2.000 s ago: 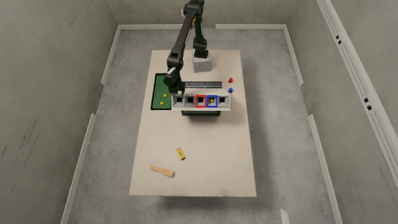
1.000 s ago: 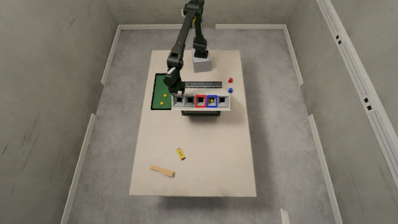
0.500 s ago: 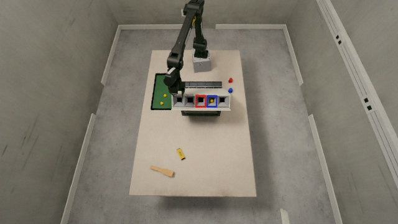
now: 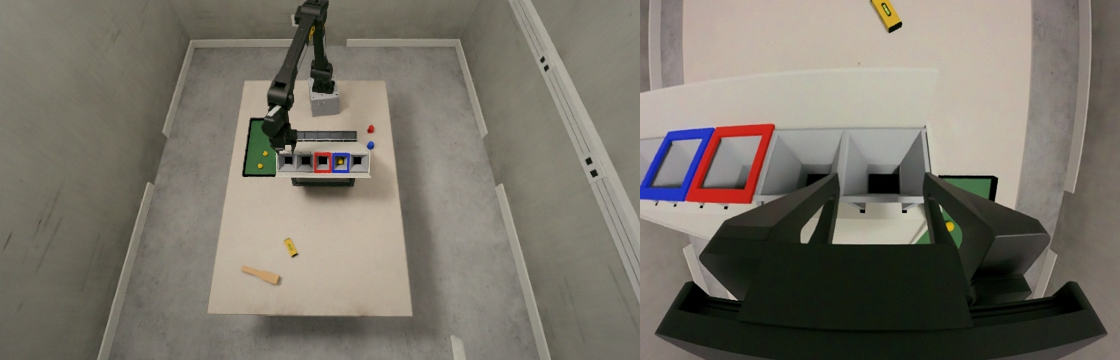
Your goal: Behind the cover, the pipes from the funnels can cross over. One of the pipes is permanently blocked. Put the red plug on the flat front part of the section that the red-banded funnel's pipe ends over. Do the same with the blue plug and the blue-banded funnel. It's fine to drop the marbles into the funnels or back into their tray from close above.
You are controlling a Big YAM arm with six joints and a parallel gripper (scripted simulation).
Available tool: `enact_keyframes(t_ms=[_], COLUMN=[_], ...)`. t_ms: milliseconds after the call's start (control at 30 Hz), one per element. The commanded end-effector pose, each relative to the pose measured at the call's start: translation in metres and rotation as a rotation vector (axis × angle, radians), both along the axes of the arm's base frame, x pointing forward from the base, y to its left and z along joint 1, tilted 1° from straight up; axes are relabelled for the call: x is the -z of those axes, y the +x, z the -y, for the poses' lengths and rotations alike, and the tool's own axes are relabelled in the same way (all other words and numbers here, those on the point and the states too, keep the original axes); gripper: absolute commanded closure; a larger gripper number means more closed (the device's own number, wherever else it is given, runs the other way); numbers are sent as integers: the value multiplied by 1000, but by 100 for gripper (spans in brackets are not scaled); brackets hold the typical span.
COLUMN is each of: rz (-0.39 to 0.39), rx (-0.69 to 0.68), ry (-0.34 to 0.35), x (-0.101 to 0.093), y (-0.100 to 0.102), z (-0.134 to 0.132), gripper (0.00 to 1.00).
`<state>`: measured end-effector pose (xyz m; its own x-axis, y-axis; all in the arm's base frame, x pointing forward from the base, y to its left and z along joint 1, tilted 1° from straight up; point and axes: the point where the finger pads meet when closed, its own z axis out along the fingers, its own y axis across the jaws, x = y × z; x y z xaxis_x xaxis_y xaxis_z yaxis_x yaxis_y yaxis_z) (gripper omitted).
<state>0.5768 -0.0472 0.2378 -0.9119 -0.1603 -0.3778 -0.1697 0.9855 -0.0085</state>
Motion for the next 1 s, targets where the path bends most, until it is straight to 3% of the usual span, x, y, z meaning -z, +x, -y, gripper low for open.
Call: enact_keyframes(t_ms=[0,733,967], rz=[71,71,69], rx=[-1,-1,-1], ry=[-6,-7,-6], x=[-44,-55,-40], y=[16,19,-56], z=[0,-1,11], gripper=[41,41,41])
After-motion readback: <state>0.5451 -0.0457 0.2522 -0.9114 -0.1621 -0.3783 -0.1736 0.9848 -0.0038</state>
